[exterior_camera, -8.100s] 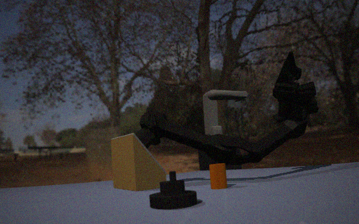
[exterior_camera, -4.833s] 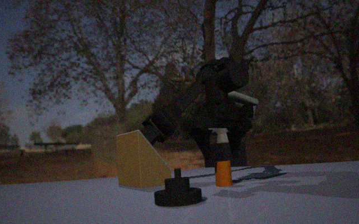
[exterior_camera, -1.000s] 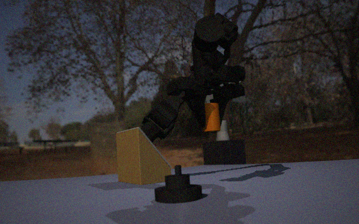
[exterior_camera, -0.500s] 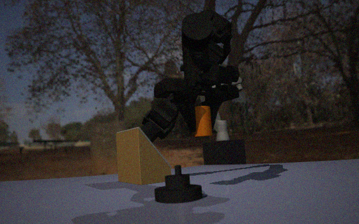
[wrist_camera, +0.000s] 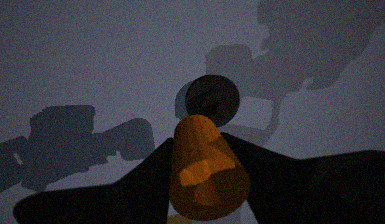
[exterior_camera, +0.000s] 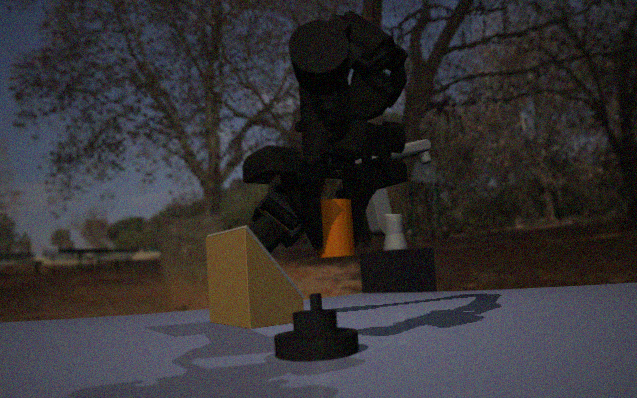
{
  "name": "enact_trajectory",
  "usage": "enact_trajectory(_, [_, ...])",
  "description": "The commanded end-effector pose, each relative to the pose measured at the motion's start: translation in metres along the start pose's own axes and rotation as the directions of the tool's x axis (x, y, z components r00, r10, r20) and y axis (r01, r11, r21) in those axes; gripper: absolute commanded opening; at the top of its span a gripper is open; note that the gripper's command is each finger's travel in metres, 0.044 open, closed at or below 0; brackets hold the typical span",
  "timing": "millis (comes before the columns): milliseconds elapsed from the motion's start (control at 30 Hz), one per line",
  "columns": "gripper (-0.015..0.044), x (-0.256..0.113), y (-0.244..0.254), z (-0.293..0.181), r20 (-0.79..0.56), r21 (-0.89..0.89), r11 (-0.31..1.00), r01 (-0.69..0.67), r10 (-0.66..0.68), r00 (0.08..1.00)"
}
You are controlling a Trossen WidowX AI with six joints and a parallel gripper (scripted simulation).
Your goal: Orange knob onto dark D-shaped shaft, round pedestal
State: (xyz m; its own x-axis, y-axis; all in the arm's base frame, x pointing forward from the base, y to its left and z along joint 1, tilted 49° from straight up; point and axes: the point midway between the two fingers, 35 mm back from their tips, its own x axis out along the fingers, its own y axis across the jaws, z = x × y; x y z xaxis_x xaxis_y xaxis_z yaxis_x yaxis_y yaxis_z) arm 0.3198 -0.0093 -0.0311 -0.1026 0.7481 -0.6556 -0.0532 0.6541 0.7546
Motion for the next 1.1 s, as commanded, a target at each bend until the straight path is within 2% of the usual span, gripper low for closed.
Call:
enact_trajectory(0, [0.0000,0.001,-0.014,0.004,0.008,-0.005,1.000,0.008,-0.008,1.000])
enact_trajectory(433, [0.0000,0.013,-0.037,0.007,0.010,-0.006,1.000,0.006,-0.006,1.000])
enact_trajectory(700, [0.0000,0.036,-0.037,0.008,0.010,-0.006,1.000,0.005,-0.005,1.000])
enact_trajectory(1067, [0.0000,0.032,-0.038,0.010,0.010,-0.017,1.000,0.006,-0.005,1.000])
